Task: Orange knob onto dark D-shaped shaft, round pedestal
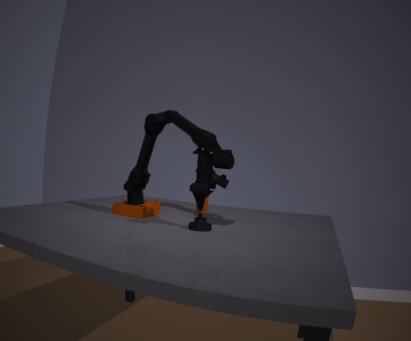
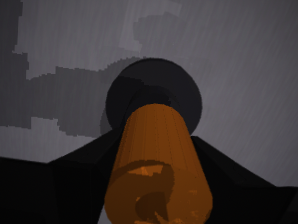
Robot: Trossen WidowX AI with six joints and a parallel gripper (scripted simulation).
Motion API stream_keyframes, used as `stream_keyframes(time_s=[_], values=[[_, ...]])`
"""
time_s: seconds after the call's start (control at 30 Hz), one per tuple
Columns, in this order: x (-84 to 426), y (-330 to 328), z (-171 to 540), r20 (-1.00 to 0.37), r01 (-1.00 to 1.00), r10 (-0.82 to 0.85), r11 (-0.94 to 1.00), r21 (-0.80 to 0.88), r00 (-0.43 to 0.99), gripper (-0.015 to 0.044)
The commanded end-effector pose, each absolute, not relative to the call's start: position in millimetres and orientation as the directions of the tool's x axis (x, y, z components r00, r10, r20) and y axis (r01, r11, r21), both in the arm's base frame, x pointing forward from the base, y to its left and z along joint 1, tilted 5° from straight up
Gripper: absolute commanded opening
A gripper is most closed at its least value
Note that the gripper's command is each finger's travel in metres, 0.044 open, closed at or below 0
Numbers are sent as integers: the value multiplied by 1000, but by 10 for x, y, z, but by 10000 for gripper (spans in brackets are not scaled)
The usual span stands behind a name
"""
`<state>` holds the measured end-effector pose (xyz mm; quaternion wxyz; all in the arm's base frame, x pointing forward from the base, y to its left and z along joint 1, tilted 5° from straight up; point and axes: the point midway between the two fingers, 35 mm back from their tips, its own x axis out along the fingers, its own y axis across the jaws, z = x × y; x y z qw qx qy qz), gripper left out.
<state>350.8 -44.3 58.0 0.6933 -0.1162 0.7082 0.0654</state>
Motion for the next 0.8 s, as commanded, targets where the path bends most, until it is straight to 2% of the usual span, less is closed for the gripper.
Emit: stream_keyframes(time_s=[0.0, 0.77], values=[[3482, -445, 586, -997, -299, -78, 951, -72, -9, 0], [3504, -447, 584, -997, -299, -78, 951, -72, -9, 0]])
